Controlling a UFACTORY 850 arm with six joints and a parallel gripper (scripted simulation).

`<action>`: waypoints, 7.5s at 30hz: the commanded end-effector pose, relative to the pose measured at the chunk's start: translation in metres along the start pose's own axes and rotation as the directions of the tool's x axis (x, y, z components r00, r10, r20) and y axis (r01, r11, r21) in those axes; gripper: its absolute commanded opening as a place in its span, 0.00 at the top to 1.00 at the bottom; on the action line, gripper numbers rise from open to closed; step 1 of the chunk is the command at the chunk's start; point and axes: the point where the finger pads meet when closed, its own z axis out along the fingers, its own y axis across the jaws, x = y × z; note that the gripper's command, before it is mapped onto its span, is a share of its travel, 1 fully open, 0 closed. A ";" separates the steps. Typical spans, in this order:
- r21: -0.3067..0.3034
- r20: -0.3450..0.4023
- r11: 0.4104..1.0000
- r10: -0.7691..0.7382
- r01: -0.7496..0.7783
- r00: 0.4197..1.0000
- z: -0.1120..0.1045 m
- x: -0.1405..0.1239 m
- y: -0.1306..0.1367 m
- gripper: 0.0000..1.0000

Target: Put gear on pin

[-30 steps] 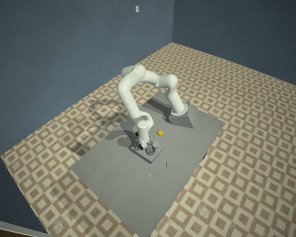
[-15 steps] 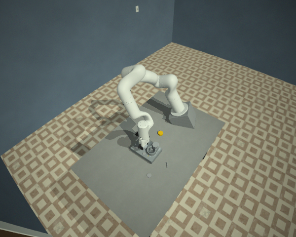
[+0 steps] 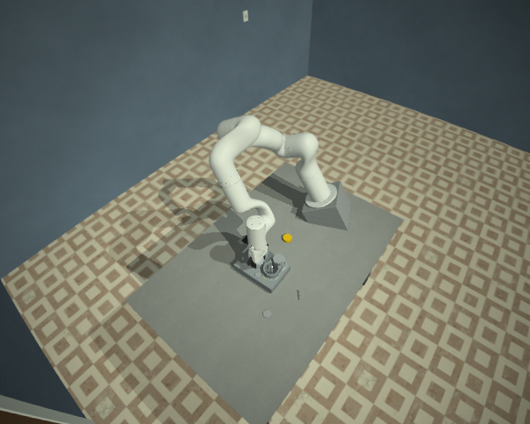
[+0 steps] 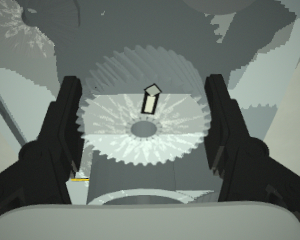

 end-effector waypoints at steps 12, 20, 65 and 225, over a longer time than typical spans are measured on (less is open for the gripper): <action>0.000 0.000 1.000 0.000 0.000 1.000 0.000 0.000 0.000 1.00; 0.000 0.000 1.000 0.000 0.000 1.000 -0.003 0.000 0.000 1.00; 0.000 0.000 1.000 0.000 0.000 1.000 -0.074 0.000 0.000 1.00; 0.000 0.000 0.897 -0.442 0.442 0.897 -0.047 -0.087 -0.002 1.00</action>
